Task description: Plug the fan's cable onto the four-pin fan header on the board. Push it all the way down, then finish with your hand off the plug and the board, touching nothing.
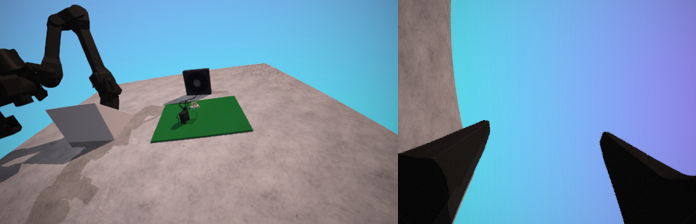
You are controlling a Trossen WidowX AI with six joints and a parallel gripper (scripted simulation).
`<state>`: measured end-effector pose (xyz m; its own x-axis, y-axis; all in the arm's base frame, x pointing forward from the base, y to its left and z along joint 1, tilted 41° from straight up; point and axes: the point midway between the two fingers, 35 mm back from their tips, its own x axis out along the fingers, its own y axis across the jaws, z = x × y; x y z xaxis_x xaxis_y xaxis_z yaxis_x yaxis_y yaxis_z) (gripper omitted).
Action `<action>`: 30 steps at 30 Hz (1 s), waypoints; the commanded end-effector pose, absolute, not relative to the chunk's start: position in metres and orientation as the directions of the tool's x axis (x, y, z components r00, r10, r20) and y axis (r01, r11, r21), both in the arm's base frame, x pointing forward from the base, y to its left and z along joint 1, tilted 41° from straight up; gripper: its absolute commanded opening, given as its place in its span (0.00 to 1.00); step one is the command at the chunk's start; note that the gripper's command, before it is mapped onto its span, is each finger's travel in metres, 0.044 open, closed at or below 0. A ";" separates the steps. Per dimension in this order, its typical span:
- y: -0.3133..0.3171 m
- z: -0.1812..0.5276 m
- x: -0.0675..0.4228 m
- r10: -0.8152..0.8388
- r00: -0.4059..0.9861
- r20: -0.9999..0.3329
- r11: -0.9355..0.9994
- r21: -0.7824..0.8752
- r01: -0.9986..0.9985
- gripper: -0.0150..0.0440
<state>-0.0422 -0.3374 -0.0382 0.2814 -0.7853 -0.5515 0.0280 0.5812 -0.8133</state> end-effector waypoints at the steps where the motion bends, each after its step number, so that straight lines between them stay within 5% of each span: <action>1: -0.337 -0.038 -0.042 -0.785 0.281 -0.551 0.581 -0.813 0.028 0.98; 6: -0.347 -0.047 -0.007 -0.696 0.375 -0.612 0.703 -0.688 0.183 1.00; 14: -0.340 -0.053 0.111 -0.333 0.558 -0.760 0.889 -0.056 0.455 1.00; 22: -0.306 -0.043 0.180 -0.065 0.576 -0.815 0.760 0.334 0.558 1.00; 30: -0.254 -0.021 0.239 0.183 0.509 -0.841 0.507 0.524 0.684 1.00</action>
